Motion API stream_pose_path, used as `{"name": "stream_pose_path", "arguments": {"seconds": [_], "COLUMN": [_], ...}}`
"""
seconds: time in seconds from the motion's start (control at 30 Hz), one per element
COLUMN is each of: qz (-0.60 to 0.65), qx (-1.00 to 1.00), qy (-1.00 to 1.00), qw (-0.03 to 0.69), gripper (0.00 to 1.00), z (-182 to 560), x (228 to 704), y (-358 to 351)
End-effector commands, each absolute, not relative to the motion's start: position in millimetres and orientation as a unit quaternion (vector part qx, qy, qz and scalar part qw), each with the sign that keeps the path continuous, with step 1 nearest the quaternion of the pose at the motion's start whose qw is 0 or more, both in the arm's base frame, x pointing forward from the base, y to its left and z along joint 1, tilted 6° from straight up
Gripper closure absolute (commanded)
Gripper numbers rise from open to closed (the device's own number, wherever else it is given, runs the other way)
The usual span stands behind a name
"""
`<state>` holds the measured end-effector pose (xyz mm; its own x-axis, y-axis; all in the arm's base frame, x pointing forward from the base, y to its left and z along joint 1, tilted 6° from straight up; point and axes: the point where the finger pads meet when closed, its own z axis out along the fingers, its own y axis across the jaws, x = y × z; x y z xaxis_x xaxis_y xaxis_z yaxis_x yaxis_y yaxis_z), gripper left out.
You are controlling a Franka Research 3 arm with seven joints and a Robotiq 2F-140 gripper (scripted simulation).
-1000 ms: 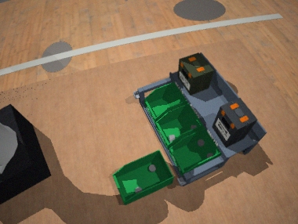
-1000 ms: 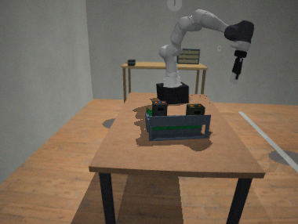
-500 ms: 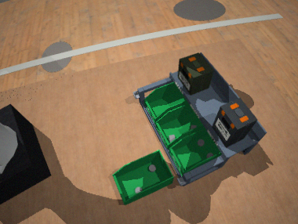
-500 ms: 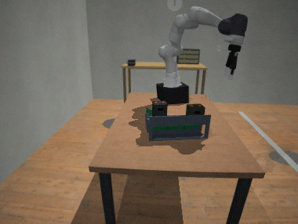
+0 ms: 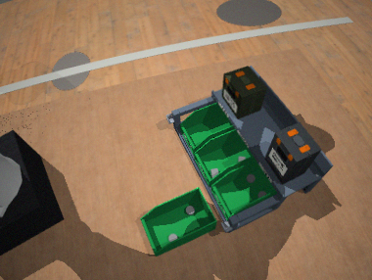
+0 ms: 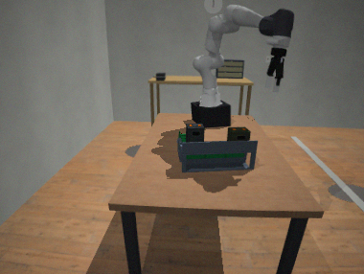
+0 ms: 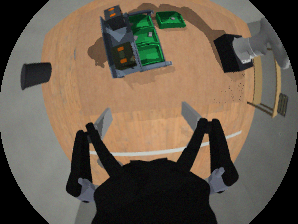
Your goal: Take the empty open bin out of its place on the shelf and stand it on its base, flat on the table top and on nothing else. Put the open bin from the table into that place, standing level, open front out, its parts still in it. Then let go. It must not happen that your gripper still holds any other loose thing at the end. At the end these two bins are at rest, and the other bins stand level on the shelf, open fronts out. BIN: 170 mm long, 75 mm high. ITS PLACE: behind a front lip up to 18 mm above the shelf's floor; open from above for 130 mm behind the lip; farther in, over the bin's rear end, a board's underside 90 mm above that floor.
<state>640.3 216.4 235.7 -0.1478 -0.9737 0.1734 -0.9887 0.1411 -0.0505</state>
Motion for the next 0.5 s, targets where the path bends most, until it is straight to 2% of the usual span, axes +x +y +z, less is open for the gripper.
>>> {"name": "stream_pose_path", "arguments": {"seconds": [0.0, 0.47], "qz": [0.064, 0.045], "qx": [0.695, 0.740], "qy": [-0.714, -0.669], "qw": [0.058, 0.054], "gripper": [0.00, 0.00], "z": [241, 274], "x": [636, 632], "y": [209, 170]}}
